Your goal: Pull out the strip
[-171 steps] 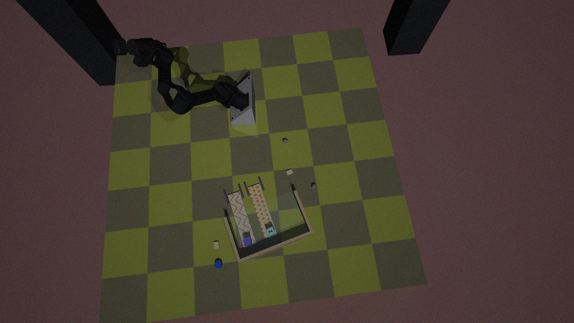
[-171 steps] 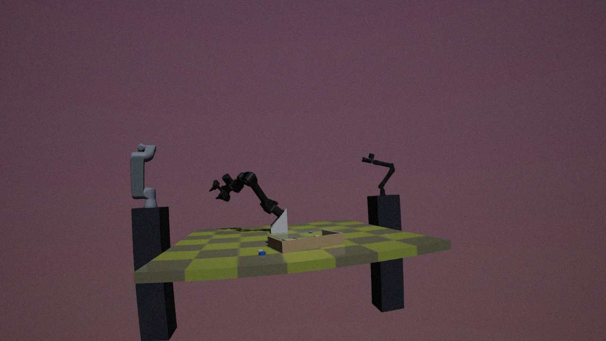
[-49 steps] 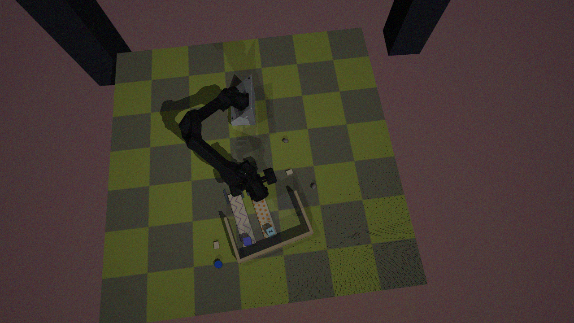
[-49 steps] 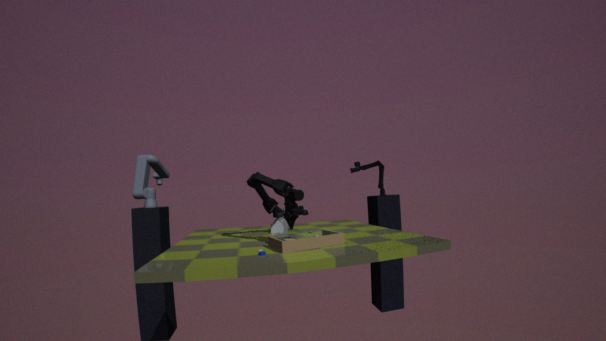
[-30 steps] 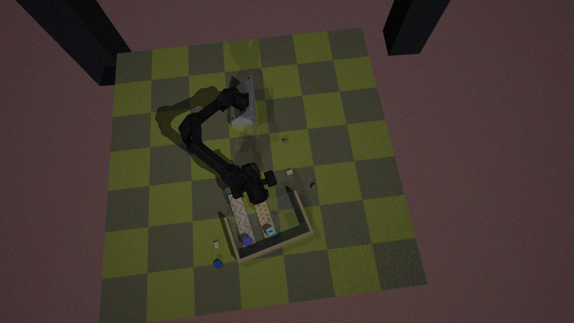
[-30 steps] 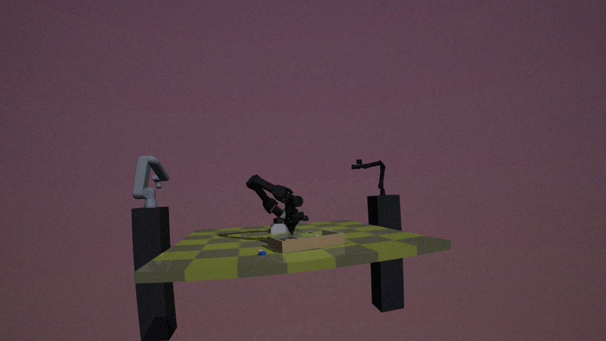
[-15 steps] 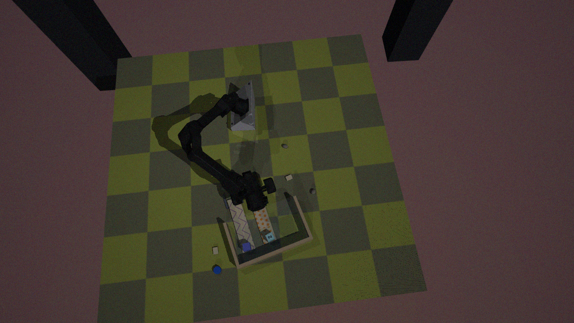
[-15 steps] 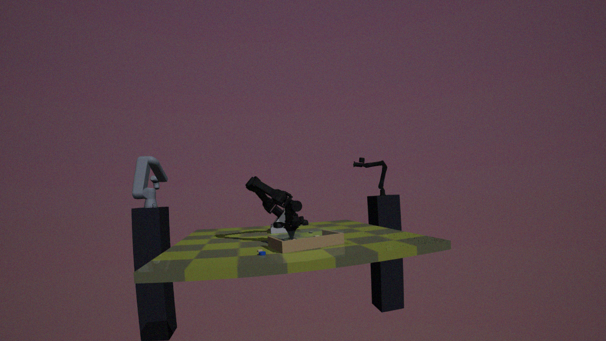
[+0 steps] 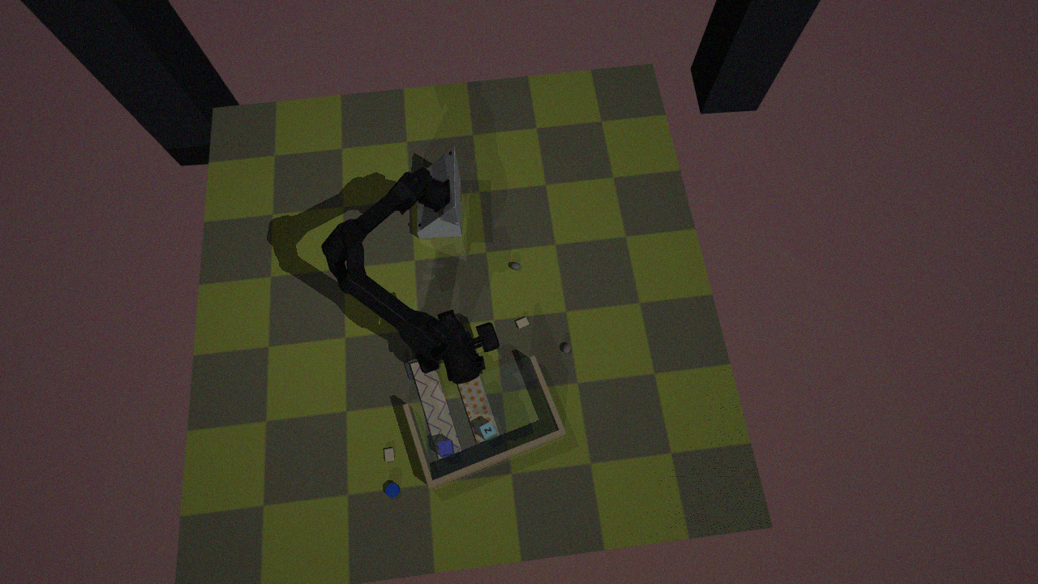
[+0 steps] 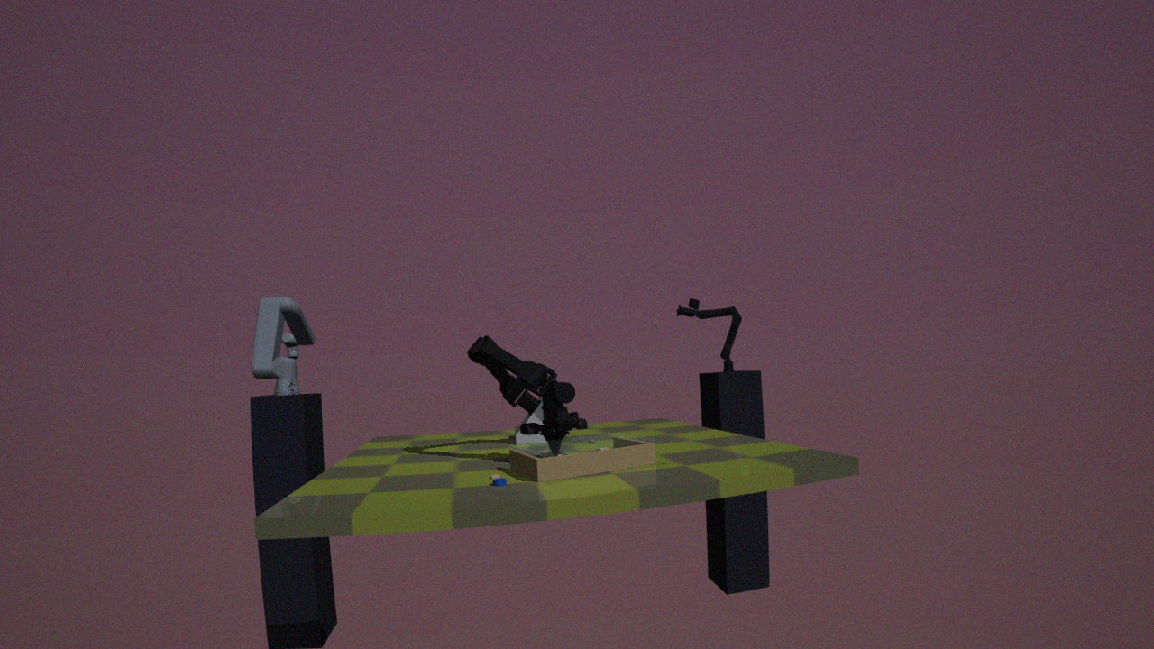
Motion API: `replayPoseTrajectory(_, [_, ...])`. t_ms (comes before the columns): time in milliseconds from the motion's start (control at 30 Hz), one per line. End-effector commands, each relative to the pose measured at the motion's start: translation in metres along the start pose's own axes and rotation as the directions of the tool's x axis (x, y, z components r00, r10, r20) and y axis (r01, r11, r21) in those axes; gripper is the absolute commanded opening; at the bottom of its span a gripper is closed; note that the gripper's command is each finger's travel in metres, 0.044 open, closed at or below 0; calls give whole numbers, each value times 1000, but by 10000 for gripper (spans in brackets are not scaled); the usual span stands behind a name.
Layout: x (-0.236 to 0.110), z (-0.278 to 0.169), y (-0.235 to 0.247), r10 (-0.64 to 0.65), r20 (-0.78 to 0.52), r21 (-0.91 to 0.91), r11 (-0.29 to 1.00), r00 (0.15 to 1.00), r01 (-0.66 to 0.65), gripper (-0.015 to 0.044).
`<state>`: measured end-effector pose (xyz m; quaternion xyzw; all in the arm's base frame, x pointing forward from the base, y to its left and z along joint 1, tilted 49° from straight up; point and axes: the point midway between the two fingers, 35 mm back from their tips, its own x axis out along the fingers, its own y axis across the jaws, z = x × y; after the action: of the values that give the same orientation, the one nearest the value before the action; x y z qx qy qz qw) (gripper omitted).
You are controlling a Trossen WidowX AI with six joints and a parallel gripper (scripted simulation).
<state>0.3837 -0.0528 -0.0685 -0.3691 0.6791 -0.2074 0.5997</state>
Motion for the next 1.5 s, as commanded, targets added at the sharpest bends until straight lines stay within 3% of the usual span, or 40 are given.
replayPoseTrajectory(0, [1, 0, -1, -4, 0, -5, 1000, 1000, 4, 0])
replayPoseTrajectory(1467, [4, -10, 0, -4, -1, -5, 1000, 1000, 4, 0])
